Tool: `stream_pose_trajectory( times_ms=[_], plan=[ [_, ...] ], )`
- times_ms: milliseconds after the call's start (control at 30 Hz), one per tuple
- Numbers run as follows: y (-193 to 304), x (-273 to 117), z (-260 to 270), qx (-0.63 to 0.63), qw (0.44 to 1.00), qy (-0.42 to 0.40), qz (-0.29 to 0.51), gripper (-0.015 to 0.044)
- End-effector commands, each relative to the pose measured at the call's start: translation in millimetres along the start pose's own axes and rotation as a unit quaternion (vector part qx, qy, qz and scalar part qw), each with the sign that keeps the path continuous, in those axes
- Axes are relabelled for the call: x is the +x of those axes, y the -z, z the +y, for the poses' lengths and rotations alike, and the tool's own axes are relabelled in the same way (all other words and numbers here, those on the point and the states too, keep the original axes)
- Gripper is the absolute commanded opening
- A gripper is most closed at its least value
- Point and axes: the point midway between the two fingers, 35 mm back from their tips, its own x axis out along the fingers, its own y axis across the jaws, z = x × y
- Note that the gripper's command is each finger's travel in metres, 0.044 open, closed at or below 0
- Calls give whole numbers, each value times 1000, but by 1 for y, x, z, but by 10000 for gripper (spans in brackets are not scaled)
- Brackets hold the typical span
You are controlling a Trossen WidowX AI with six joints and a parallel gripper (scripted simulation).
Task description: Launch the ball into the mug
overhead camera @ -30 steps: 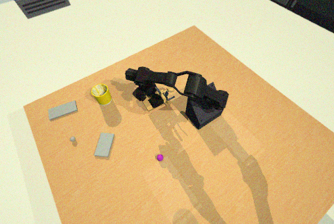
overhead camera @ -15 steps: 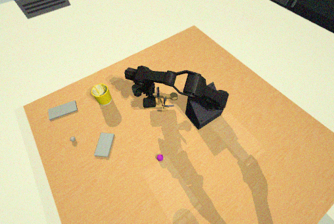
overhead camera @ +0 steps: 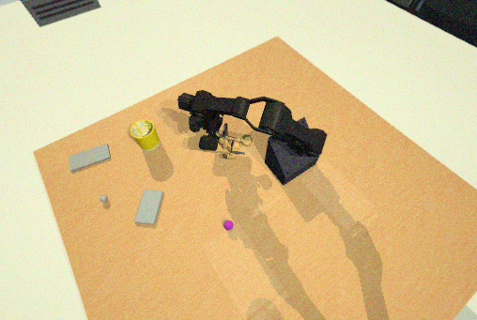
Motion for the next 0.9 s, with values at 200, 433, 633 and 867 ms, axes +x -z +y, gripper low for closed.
stream_pose_trajectory(
  times_ms=[200,433,633,867],
  plan=[
    [-2,10,-3,6,1000,2,-1,0],
    [-2,22,-3,6,1000,2,-1,0],
    [-2,32,-3,6,1000,2,-1,0],
    [-1,43,-3,6,1000,1,-1,0]
  ],
)
